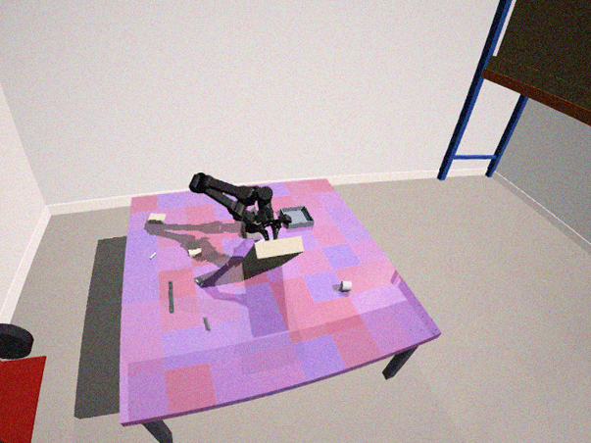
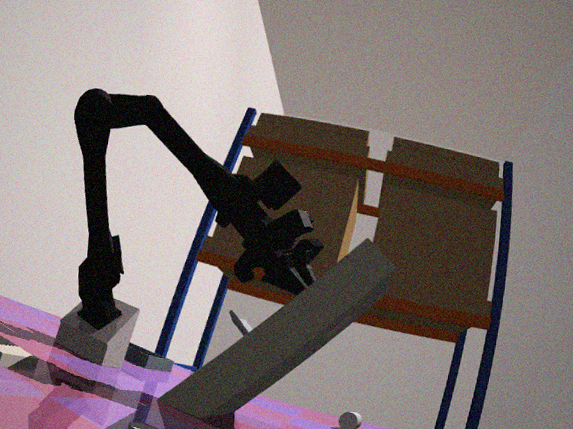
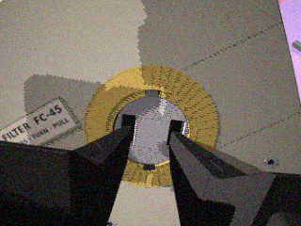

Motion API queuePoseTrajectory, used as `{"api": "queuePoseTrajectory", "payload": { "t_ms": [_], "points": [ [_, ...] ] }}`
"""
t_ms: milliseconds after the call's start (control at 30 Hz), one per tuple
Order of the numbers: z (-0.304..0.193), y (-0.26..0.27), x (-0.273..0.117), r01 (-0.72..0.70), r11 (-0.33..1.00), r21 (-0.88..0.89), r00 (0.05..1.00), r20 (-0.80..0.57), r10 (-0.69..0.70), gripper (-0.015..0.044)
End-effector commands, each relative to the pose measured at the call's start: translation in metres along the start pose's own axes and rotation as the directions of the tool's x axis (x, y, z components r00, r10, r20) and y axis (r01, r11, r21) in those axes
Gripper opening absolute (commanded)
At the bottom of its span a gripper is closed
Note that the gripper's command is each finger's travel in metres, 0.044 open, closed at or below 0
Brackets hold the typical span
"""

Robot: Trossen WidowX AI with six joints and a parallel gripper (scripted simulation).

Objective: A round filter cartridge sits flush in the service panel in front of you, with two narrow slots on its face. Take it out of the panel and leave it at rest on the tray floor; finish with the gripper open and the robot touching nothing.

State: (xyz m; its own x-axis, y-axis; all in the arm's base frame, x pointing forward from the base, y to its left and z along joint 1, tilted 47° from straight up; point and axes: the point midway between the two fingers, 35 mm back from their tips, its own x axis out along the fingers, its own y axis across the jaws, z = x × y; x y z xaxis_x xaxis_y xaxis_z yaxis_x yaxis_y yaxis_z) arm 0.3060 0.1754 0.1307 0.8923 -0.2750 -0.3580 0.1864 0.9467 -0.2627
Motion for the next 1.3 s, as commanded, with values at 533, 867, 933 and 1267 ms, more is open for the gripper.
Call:
{"api": "queuePoseTrajectory", "payload": {
  "t_ms": [533,867,933,1267],
  "points": [
    [0.001,0.001,0.000,-0.002,1.000,-0.007,1.000,-0.002,0.002,0.0115],
    [0.002,0.001,0.004,-0.002,1.000,-0.007,1.000,-0.002,0.002,0.0115],
    [0.002,0.001,0.004,-0.002,1.000,-0.007,1.000,-0.002,0.002,0.0115],
    [0.002,0.001,0.011,-0.002,1.000,-0.007,1.000,-0.001,0.002,0.0115]
  ]
}}
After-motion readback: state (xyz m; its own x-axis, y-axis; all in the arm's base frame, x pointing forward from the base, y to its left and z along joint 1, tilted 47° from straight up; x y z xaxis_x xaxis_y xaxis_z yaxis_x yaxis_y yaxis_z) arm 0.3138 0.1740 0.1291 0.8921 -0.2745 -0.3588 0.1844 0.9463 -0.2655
